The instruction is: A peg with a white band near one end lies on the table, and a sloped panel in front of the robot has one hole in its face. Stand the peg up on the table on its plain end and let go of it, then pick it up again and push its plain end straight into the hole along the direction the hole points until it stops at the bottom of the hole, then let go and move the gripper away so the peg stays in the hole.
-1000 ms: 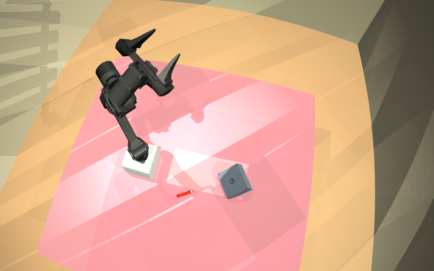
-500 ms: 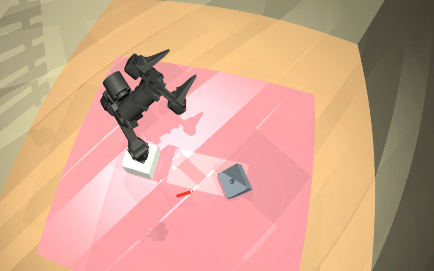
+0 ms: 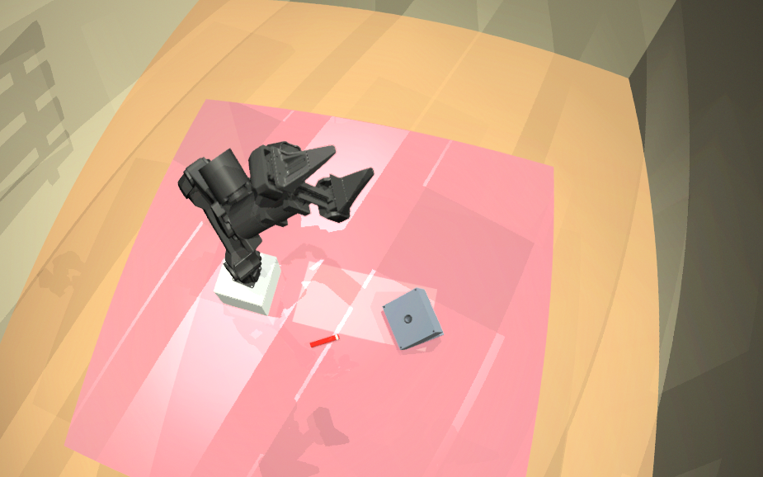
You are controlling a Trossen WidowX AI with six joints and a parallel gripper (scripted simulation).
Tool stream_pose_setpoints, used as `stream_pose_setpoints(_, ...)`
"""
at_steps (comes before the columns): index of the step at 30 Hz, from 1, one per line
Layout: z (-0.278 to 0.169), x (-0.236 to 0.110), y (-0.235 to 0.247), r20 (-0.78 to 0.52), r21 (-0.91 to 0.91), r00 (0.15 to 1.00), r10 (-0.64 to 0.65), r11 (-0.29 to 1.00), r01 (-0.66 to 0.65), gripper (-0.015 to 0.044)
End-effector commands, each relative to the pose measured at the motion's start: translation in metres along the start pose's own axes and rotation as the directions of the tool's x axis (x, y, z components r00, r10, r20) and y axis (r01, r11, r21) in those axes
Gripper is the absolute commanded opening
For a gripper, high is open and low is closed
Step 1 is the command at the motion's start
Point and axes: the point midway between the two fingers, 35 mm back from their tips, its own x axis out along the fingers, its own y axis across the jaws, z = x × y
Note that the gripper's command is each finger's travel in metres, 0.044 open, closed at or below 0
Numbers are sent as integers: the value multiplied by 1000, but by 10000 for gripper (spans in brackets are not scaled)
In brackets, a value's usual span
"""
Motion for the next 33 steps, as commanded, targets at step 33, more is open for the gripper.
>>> stream_pose_setpoints(33, -127, -11, 131, -365, 861, 891, 269, 461, 214, 440)
